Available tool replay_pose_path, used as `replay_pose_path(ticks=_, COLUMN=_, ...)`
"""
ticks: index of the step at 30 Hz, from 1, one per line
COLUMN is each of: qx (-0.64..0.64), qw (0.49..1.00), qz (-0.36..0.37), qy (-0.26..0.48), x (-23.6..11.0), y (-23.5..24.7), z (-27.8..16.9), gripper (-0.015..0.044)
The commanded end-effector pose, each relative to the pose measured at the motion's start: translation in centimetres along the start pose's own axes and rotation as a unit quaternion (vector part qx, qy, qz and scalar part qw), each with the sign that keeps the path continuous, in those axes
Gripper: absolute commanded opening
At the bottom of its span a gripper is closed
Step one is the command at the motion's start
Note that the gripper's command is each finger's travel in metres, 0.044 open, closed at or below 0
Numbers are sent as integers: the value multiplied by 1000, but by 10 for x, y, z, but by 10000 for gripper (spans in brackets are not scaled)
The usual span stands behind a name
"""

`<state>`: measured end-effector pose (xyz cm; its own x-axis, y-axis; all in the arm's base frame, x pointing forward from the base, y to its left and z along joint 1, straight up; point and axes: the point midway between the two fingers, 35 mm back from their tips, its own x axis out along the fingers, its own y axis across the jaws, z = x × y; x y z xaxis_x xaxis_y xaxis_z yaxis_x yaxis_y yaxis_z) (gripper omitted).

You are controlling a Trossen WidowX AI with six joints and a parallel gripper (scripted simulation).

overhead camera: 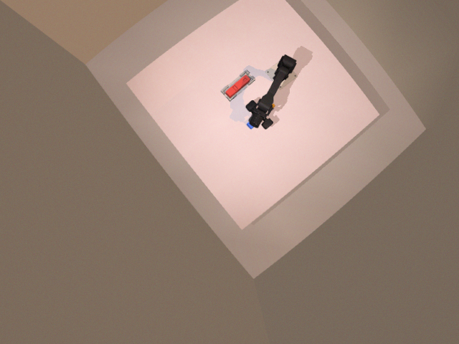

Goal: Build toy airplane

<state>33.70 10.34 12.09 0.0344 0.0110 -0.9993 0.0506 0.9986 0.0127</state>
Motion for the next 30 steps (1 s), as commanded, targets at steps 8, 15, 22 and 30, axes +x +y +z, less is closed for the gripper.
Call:
replay_pose_path(ticks=8, qx=2, qw=1000, qz=0, qy=1, x=19, y=0, z=-1, gripper=440)
replay_pose_path(ticks=15, qx=2, qw=1000, qz=0, qy=1, x=30, y=0, z=0, gripper=440)
replay_pose_path(ticks=22, qx=2, qw=1000, qz=0, qy=1, x=41, y=0, z=0, gripper=440)
replay_pose_path(ticks=30, qx=2, qw=1000, qz=0, qy=2, x=54, y=0, z=-1, gripper=440)
